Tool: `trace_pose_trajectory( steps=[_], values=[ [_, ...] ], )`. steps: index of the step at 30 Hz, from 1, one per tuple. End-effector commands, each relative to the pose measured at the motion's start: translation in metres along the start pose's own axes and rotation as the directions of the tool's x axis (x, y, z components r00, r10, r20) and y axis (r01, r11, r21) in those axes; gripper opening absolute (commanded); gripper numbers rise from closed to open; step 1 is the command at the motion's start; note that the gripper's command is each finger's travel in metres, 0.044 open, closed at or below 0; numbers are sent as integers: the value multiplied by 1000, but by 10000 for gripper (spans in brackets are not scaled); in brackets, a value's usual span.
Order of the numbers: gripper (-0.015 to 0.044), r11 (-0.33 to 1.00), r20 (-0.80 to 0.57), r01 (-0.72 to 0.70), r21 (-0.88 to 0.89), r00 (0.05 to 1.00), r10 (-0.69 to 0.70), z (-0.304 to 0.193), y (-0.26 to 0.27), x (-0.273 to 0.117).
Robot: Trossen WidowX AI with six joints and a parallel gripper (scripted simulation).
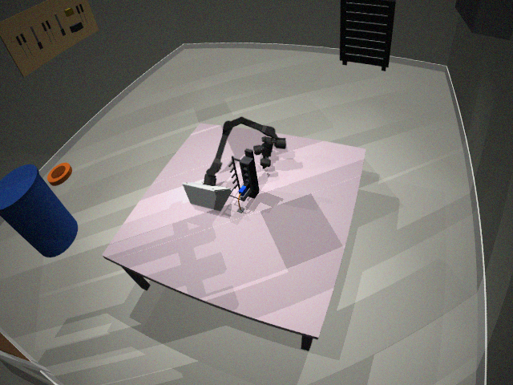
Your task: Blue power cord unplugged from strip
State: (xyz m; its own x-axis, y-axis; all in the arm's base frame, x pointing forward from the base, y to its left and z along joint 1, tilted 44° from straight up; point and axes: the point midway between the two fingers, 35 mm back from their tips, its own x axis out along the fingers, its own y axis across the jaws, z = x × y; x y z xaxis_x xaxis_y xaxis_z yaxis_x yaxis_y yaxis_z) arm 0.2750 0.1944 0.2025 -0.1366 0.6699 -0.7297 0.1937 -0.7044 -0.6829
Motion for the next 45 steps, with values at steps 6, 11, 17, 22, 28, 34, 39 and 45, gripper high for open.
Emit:
trace_pose_trajectory(
  steps=[6,11,17,22,28,34,39,45],
  values=[
    [242,980,-47,1,198,999,8,-12,18,-8],
    [160,850,-108,30,525,994,31,-27,49,-22],
    [160,469,-175,119,875,981,78,-38,99,-41],
    [160,48,-224,220,974,967,120,-41,141,-58],
    [160,-459,-274,323,827,946,173,-37,192,-79],
    [160,-778,-325,380,501,915,238,-31,242,-100],
    [160,-917,-360,363,166,888,286,-17,279,-120],
    [160,-886,-331,116,-448,900,285,24,328,-123]
  ],
)
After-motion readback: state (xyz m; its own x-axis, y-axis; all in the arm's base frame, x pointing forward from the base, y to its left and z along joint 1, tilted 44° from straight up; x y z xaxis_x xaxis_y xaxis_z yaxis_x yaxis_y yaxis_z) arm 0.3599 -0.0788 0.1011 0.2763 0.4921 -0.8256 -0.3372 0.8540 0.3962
